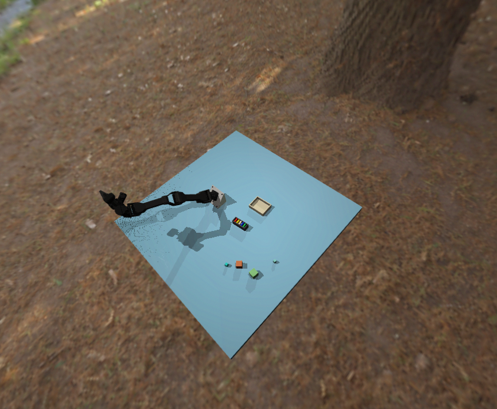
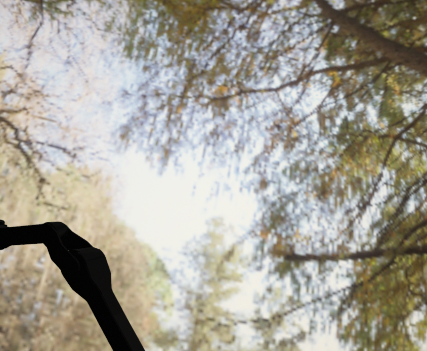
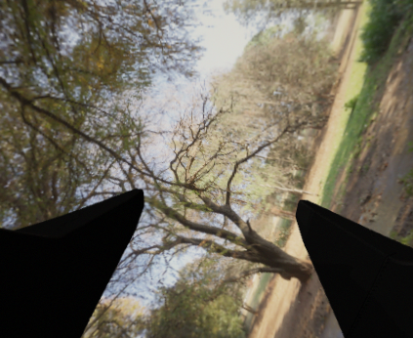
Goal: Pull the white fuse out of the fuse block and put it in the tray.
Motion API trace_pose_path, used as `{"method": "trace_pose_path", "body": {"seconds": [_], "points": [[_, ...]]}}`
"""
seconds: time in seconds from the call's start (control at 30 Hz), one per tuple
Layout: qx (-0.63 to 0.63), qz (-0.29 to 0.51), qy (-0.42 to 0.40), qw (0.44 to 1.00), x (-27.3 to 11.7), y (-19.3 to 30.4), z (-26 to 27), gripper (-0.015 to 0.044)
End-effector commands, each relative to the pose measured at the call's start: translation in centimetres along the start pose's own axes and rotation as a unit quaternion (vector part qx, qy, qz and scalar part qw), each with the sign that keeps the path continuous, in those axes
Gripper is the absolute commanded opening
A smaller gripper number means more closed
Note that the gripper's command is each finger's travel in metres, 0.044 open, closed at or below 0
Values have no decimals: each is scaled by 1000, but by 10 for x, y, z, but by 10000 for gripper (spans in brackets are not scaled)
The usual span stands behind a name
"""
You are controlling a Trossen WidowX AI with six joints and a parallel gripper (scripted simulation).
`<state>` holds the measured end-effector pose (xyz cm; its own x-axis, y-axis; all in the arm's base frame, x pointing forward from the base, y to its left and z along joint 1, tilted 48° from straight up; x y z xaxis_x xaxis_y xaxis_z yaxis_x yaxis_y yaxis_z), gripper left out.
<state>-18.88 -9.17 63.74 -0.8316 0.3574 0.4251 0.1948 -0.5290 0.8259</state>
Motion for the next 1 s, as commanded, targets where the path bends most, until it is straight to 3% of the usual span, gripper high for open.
{"method": "trace_pose_path", "body": {"seconds": [0.0,0.4,0.97], "points": [[-1,1,3,1000,-1,0,-1,374],[-45,83,205,974,-68,29,-80,69],[-121,277,457,836,-242,59,-137,69]]}}
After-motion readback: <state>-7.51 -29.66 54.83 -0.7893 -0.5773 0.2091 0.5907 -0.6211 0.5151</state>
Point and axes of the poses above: the point midway between the two fingers, 35 mm back from their tips, its own x axis out along the fingers, its own z axis across the jaws, y = z × x, the point moved 8 cm from there along -x, back along the fingers, and after that the axes turned 14 degrees about x, right-handed, at the moved point
